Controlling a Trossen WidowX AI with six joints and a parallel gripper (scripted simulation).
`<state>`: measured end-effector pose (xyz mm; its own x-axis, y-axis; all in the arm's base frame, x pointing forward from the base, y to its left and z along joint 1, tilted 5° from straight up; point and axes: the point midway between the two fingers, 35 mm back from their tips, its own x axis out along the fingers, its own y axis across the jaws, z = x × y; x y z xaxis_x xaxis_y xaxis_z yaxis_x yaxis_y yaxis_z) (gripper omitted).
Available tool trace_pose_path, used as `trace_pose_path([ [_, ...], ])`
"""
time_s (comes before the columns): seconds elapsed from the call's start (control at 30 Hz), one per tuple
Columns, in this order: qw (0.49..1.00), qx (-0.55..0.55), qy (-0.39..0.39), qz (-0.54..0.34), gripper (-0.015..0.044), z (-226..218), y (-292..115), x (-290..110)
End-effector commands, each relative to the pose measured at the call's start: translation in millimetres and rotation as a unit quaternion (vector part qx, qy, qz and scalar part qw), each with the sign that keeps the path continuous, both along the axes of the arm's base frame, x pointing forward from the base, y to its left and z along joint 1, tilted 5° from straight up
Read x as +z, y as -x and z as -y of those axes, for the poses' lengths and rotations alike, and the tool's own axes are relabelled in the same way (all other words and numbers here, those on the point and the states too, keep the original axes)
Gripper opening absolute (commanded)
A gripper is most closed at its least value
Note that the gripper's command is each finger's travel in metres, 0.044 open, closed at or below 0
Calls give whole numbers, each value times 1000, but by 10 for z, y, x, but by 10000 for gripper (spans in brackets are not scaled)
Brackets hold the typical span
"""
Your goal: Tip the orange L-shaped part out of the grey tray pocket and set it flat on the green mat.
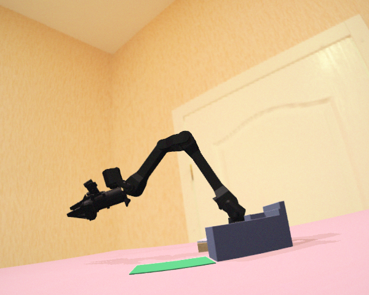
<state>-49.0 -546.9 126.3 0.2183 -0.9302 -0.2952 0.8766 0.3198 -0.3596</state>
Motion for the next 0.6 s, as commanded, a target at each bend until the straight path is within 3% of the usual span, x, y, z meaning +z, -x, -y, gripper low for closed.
trace_pose_path([
  [0.0,1000,2,-3,-1,374,-5,-36,-6],
  [0.1,1000,20,-12,-2,295,-12,-280,2],
  [0.23,995,78,-67,10,190,-133,-1056,-17],
  [0.4,980,148,-132,15,180,-471,-1957,-10],
  [0.57,952,220,-211,4,180,-1078,-2828,-34],
])
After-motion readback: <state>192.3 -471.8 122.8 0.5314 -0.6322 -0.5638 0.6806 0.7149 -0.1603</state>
